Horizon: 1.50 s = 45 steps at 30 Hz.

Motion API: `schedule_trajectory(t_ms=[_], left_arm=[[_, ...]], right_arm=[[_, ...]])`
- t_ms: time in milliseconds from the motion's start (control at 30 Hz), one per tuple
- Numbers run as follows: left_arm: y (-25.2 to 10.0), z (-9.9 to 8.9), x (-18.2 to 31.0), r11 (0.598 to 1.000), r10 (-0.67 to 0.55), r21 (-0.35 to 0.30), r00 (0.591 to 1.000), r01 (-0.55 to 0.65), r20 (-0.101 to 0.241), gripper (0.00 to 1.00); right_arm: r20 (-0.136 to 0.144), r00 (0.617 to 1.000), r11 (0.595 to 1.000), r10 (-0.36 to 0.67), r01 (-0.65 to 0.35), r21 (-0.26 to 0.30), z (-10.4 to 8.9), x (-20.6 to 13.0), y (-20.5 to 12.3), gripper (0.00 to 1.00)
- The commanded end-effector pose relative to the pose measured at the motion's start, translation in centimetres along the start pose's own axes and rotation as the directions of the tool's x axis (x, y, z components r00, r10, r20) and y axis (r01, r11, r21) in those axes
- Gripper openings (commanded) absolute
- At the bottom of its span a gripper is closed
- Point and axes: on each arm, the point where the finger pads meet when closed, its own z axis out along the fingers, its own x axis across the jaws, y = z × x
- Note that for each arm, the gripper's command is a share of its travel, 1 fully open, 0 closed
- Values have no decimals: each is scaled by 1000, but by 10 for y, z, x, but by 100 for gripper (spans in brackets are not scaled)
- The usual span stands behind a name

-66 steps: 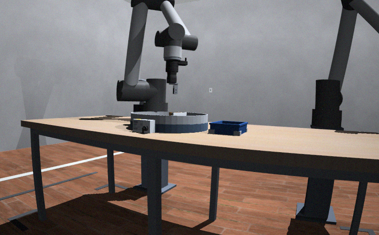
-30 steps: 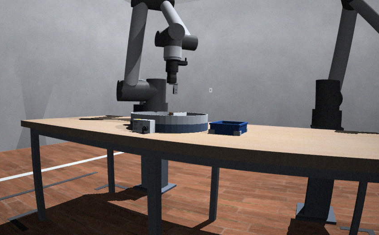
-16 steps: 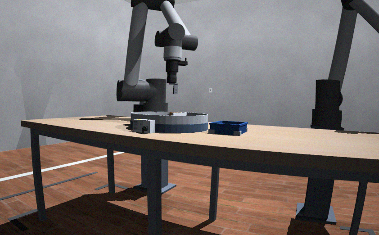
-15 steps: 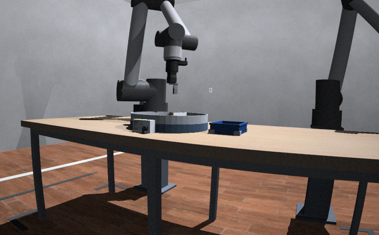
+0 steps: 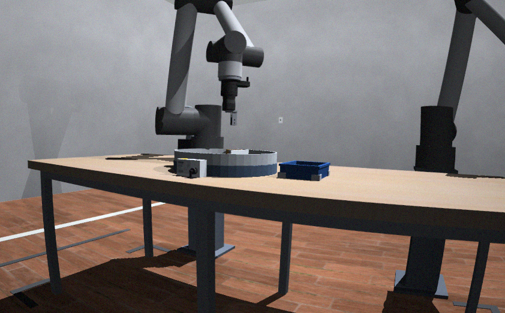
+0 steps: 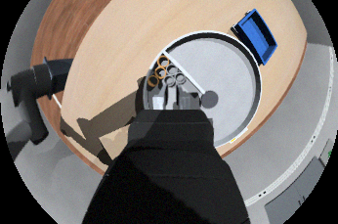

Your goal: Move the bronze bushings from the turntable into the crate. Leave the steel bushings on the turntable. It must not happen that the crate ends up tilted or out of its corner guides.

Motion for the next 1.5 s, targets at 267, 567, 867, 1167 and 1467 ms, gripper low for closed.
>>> schedule_trajectory(t_ms=[267,567,867,1167,1467], left_arm=[[0,-1,0,1000,0,-1,1000,0,0,100],[0,-1,0,1000,0,-1,1000,0,0,100],[0,-1,0,1000,0,-1,1000,0,0,100],[0,-1,0,1000,0,-1,1000,0,0,100],[0,-1,0,1000,0,-1,1000,0,0,100]], right_arm=[[-1,1000,1000,0,0,0,-1,1,0,39],[-1,1000,1000,0,0,0,-1,1,0,39],[-1,1000,1000,0,0,0,-1,1,0,39],[-1,1000,1000,0,0,0,-1,1,0,39],[-1,1000,1000,10,-10,0,-1,0,0,39]])
